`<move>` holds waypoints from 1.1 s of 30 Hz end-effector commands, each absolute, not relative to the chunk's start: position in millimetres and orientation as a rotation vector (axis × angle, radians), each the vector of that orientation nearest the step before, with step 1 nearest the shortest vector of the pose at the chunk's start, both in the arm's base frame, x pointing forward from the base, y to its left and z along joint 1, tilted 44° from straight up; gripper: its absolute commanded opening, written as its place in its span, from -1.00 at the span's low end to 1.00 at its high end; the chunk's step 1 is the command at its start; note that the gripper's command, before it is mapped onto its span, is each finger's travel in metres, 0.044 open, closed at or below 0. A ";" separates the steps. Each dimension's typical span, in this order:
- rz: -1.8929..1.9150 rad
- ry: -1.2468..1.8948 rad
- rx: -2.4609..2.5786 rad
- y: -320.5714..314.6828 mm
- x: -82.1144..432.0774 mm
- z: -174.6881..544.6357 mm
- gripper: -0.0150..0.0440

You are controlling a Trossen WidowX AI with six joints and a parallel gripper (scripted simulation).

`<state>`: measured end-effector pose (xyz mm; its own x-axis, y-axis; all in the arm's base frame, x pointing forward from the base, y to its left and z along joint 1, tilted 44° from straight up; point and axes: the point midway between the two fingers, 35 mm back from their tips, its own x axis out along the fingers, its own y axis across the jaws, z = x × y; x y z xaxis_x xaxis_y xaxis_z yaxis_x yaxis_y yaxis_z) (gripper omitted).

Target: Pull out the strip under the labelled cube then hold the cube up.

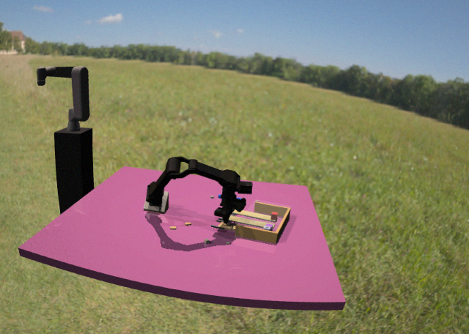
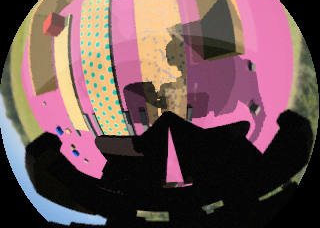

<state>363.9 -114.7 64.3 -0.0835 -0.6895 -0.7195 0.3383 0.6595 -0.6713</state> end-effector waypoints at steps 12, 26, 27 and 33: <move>-0.877 1.418 -0.327 -121.1 360.0 57.3 -0.49; -0.877 1.418 -0.327 -121.4 360.0 56.9 -0.49; -0.877 1.418 -0.327 -121.5 359.9 56.8 -0.49; -0.877 1.418 -0.327 -121.9 359.9 56.4 -0.49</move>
<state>360.2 -120.8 56.7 -0.0861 -0.6904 -0.7182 0.3349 0.6589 -0.6735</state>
